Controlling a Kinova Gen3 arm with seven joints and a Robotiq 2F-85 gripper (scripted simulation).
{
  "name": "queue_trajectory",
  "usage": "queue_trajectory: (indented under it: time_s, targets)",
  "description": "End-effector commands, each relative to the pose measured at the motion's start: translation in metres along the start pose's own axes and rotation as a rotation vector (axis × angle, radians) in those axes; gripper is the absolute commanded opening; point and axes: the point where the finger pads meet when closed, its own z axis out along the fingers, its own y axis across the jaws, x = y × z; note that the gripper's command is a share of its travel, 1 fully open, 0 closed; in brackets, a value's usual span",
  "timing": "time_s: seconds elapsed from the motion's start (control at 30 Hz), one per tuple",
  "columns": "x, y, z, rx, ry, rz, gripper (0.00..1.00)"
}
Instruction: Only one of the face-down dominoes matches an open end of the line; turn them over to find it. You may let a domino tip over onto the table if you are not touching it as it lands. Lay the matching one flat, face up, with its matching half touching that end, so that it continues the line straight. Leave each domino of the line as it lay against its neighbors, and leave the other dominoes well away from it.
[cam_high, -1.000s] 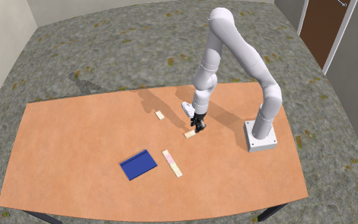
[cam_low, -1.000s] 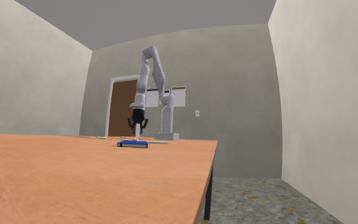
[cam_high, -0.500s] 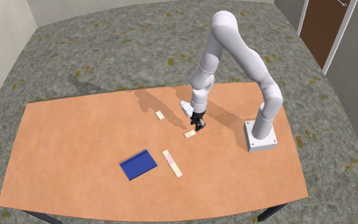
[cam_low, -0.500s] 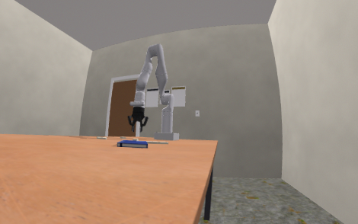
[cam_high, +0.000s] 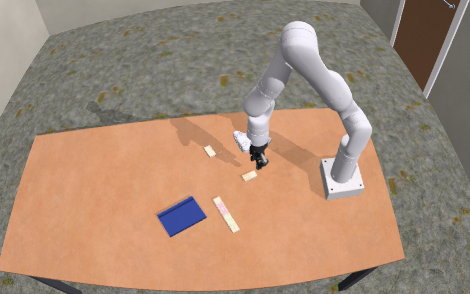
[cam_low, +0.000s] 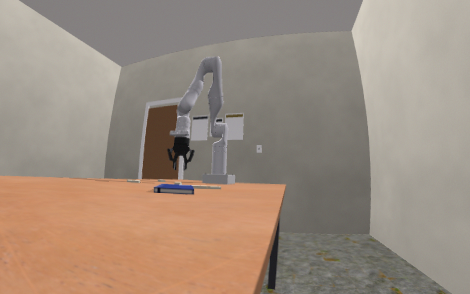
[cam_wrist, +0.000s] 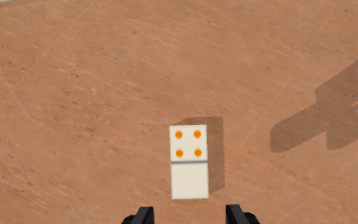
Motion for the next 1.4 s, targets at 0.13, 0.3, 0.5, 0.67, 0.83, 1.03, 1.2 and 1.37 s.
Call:
queue_trajectory:
  time_s: [0.13,0.3,0.5,0.67,0.83,1.03,1.2,1.37]
  targets:
    - [0.001,-0.001,-0.005,0.000,-0.022,-0.002,0.49]
    - [0.001,-0.001,-0.006,0.000,-0.027,-0.002,0.49]
    - [0.001,-0.001,-0.006,0.000,-0.028,-0.002,0.49]
    - [0.001,-0.001,-0.006,0.000,-0.028,-0.002,0.49]
    - [0.001,-0.001,-0.006,0.000,-0.028,-0.002,0.49]
    - [0.001,-0.001,-0.006,0.000,-0.028,-0.002,0.49]
    - [0.011,-0.001,-0.005,0.000,-0.028,-0.002,0.49]
    - [0.027,-0.001,-0.003,0.000,-0.028,-0.002,0.49]
